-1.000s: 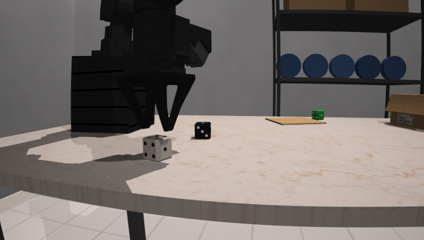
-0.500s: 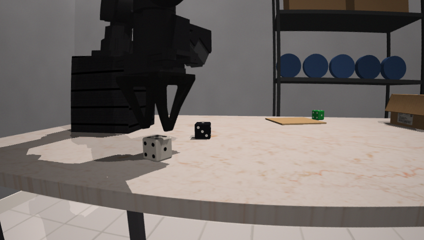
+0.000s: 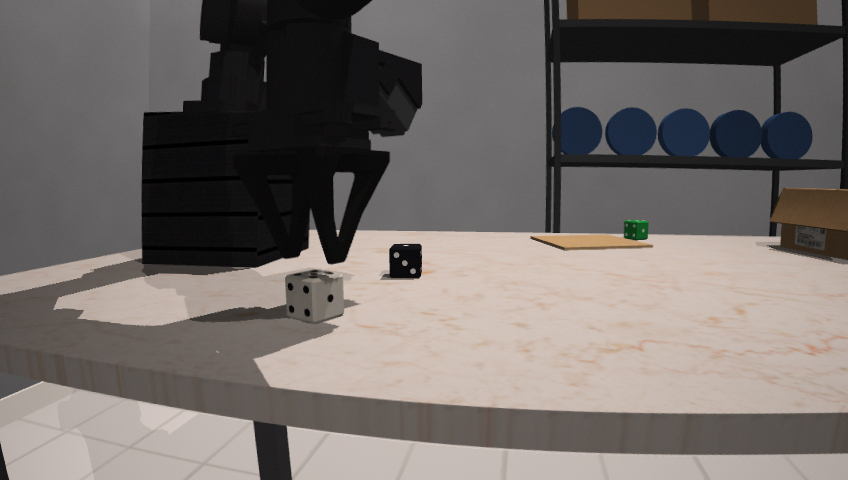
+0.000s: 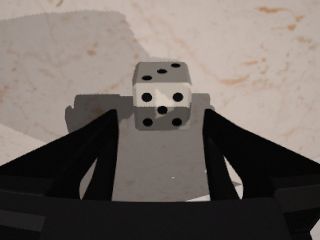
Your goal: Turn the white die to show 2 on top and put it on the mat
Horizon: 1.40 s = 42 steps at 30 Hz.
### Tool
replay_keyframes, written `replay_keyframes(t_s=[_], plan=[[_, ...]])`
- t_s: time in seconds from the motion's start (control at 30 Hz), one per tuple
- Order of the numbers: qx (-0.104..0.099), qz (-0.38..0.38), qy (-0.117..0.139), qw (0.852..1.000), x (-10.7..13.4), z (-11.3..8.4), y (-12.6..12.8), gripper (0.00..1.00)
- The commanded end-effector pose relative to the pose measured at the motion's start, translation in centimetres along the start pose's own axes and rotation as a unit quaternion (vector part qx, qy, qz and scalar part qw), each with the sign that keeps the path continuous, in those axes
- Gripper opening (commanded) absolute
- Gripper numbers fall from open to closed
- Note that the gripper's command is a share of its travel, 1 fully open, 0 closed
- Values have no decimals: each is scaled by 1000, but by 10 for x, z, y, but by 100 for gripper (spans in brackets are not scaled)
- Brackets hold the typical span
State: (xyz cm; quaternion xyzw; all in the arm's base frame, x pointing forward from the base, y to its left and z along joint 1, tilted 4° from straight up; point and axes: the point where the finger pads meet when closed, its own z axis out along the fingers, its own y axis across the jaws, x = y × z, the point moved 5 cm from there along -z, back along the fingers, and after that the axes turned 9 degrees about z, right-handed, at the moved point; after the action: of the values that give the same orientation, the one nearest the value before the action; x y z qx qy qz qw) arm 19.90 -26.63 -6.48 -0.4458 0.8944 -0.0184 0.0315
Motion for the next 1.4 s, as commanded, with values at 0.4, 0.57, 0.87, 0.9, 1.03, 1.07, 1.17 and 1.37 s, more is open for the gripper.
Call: replay_keyframes(t_s=[0.4, 0.57, 0.87, 0.9, 1.03, 1.07, 1.17, 1.37], plan=[[-5, -3, 0, 1000, -6, 6, 3, 45], [-5, -3, 0, 1000, -6, 6, 3, 45], [-5, -3, 0, 1000, -6, 6, 3, 45], [-5, -3, 0, 1000, -6, 6, 3, 45], [-5, -3, 0, 1000, -6, 6, 3, 45], [-5, -3, 0, 1000, -6, 6, 3, 45], [-5, -3, 0, 1000, -6, 6, 3, 45], [-3, -3, 0, 1000, -5, 5, -1, 45]])
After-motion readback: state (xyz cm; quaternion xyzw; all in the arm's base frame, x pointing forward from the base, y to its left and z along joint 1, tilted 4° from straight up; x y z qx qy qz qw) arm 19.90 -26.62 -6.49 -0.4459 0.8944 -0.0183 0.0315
